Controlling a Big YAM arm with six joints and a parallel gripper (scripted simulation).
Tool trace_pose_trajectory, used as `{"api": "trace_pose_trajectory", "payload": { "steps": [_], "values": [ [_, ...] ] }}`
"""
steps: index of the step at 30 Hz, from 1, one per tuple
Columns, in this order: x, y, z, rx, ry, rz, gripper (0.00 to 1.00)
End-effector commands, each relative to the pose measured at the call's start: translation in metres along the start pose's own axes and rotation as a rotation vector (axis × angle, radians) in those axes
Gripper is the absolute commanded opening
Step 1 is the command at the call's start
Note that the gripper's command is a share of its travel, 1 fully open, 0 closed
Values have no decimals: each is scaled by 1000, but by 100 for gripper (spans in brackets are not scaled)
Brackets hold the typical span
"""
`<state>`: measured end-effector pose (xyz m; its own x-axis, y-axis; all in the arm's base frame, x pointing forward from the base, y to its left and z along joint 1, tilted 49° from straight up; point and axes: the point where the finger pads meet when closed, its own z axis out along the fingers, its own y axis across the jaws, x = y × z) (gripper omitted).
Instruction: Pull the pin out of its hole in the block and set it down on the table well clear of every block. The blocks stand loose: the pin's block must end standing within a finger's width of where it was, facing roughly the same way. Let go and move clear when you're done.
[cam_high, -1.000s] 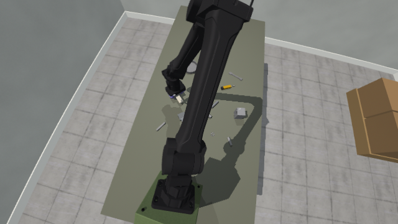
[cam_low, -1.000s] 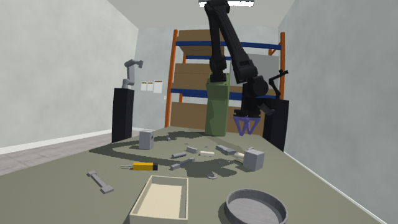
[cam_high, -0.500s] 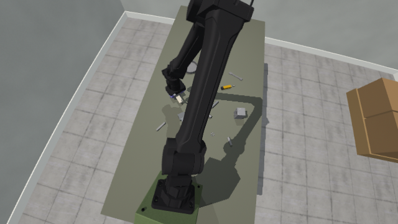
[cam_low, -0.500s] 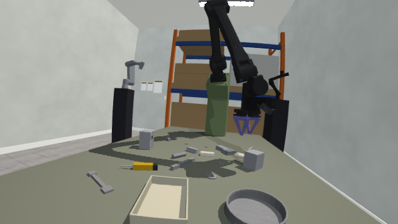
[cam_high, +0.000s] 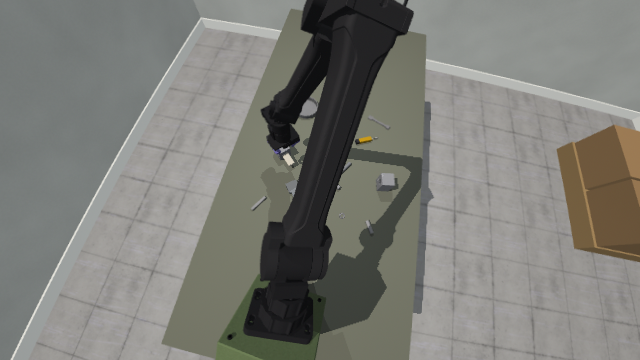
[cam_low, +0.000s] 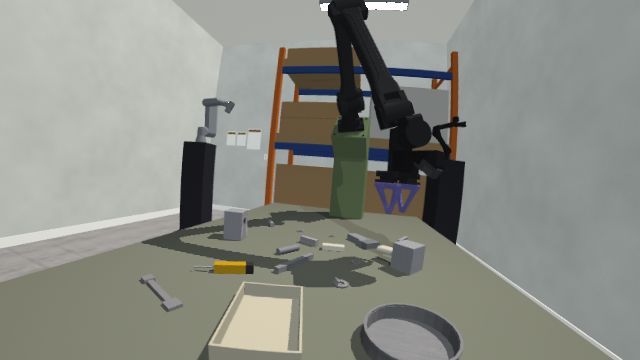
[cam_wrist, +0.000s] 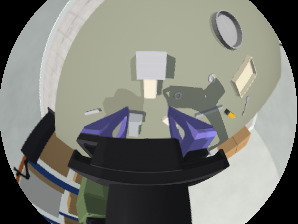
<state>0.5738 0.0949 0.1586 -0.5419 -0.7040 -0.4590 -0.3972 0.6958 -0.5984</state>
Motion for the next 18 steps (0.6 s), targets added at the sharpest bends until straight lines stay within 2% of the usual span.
{"api": "trace_pose_trajectory", "payload": {
  "steps": [1, 18],
  "values": [
    [0, -17, 0, 22, -3, 31, 60],
    [8, -18, 11, 19, 22, 46, 60]
  ]
}}
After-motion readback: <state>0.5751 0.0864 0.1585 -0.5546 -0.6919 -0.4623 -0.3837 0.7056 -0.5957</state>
